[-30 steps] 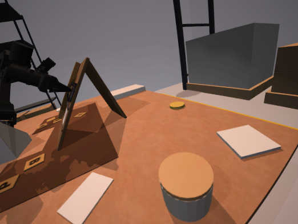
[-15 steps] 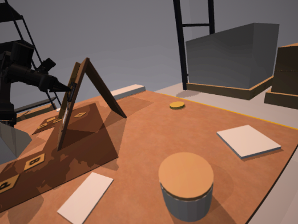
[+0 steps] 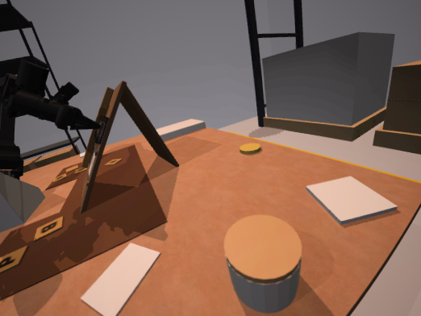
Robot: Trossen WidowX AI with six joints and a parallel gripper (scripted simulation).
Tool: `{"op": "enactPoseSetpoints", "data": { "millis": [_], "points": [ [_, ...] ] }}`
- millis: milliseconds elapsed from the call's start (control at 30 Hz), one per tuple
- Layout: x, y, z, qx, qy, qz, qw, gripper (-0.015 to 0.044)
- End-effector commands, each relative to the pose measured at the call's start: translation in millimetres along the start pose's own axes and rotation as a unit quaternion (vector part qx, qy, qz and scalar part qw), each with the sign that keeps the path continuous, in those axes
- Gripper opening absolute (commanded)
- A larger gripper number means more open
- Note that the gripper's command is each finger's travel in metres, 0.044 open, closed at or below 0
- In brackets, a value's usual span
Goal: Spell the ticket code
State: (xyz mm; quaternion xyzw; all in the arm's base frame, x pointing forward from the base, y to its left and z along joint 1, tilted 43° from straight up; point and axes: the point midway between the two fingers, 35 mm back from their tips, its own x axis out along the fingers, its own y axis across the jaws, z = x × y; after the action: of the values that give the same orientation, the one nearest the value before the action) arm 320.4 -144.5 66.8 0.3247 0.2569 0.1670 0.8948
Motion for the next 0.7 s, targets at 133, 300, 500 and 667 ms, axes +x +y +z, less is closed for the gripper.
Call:
{"op": "enactPoseSetpoints", "data": {
  "millis": [133, 300, 500, 667],
  "points": [
    [0, 5, 0, 0.0, 0.0, -0.002, 1.0, 0.0],
    [0, 7, 0, 0.0, 0.0, -0.002, 1.0, 0.0],
    [0, 11, 0, 0.0, 0.0, -0.002, 1.0, 0.0],
    [0, 13, 0, 0.001, 0.0, -0.001, 1.0, 0.0]
  ]
}}
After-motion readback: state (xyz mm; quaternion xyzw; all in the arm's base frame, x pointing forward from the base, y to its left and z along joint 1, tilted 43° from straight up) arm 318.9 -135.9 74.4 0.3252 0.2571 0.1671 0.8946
